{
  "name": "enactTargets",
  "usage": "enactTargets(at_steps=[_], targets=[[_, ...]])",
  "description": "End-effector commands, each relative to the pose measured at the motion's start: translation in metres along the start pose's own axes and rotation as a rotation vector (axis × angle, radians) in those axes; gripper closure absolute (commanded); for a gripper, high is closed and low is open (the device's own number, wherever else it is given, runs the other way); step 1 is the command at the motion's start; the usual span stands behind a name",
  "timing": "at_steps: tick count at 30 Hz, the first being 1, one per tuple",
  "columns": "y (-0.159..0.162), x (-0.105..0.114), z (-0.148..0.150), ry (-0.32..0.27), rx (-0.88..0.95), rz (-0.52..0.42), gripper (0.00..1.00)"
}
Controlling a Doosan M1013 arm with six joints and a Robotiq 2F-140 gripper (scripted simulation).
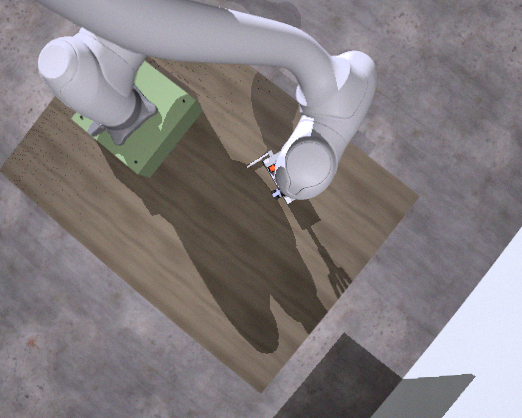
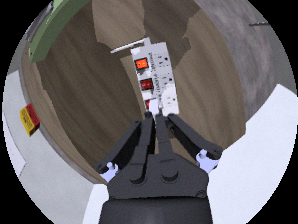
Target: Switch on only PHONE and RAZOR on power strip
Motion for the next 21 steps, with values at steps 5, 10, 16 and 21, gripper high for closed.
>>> enactTargets(at_steps=[5, 10, 16, 21], targets=[[-0.0005, -0.0067, -0.0004, 0.002, 0.001, 0.002, 1.0], [-0.0005, -0.0098, -0.0004, 0.002, 0.001, 0.002, 1.0], [-0.0005, -0.0119, -0.0004, 0.002, 0.001, 0.002, 1.0], [-0.0005, -0.0135, -0.0004, 0.002, 0.001, 0.002, 1.0]])
Point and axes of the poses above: the point where the finger pads meet when closed, its own x axis back along the fingers, its own z axis across the jaws, y = z × x, the point moved 10 cm from there along x, back along the fingers, and after that the axes turned 11 degrees about x, right-handed, at the moved point
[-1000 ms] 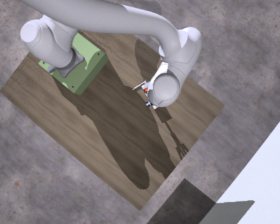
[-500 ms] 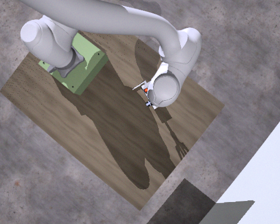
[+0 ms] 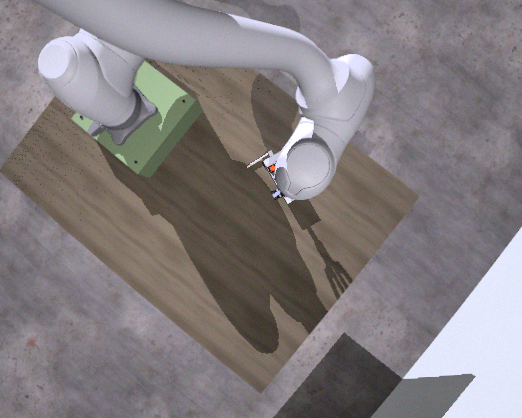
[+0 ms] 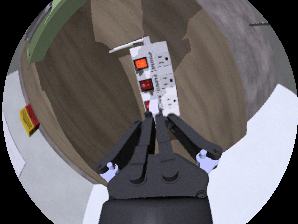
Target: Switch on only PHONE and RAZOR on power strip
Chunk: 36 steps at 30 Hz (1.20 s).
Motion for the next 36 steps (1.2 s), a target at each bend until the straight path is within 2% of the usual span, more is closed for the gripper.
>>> enactTargets(at_steps=[1, 21, 28, 36], targets=[[-0.001, -0.005, -0.001, 0.001, 0.0, 0.003, 1.0], [-0.001, -0.003, -0.001, 0.001, 0.0, 0.003, 1.0], [-0.001, 0.006, -0.001, 0.001, 0.0, 0.003, 1.0], [-0.001, 0.031, -0.001, 0.001, 0.0, 0.003, 1.0]])
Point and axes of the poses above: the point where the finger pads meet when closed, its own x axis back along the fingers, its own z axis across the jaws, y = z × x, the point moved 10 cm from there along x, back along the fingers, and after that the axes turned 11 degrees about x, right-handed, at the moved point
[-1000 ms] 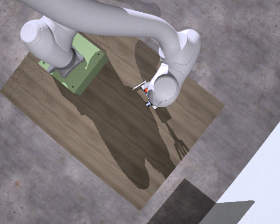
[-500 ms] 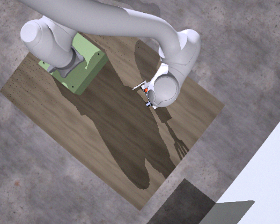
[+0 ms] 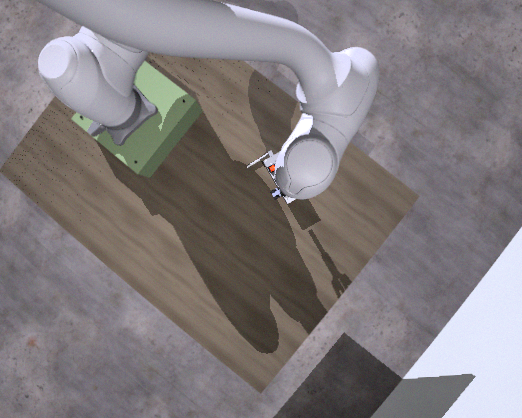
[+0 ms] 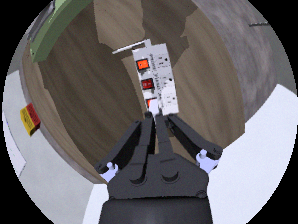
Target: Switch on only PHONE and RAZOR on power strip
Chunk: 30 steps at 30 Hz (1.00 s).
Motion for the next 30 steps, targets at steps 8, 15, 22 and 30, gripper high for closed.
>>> enactTargets(at_steps=[8, 15, 22, 30], targets=[[0.0006, 0.0184, 0.0, 0.003, 0.001, -0.001, 1.0], [0.0006, 0.0184, 0.0, 0.003, 0.001, -0.001, 1.0], [0.0006, 0.0184, 0.0, 0.003, 0.001, -0.001, 1.0], [0.0006, 0.0199, 0.0, 0.003, 0.001, -0.001, 0.0]])
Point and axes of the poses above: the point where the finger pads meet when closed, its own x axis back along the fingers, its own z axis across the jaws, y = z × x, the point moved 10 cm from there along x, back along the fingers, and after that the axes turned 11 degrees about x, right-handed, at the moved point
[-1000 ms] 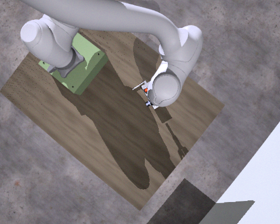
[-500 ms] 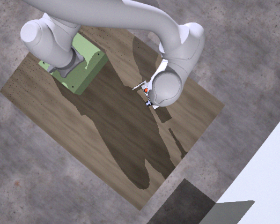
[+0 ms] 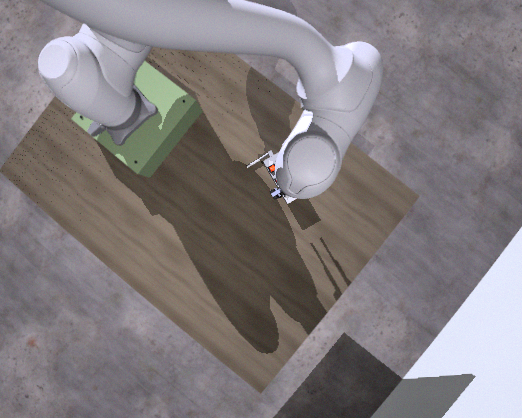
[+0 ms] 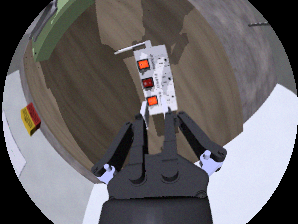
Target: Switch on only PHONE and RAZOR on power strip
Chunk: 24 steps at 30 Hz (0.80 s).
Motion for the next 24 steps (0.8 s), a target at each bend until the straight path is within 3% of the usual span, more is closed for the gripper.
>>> enactTargets(at_steps=[1, 24], targets=[[0.0, 0.006, 0.0, 0.003, 0.001, -0.001, 0.0], [0.0, 0.085, 0.0, 0.003, 0.001, -0.001, 0.0]])
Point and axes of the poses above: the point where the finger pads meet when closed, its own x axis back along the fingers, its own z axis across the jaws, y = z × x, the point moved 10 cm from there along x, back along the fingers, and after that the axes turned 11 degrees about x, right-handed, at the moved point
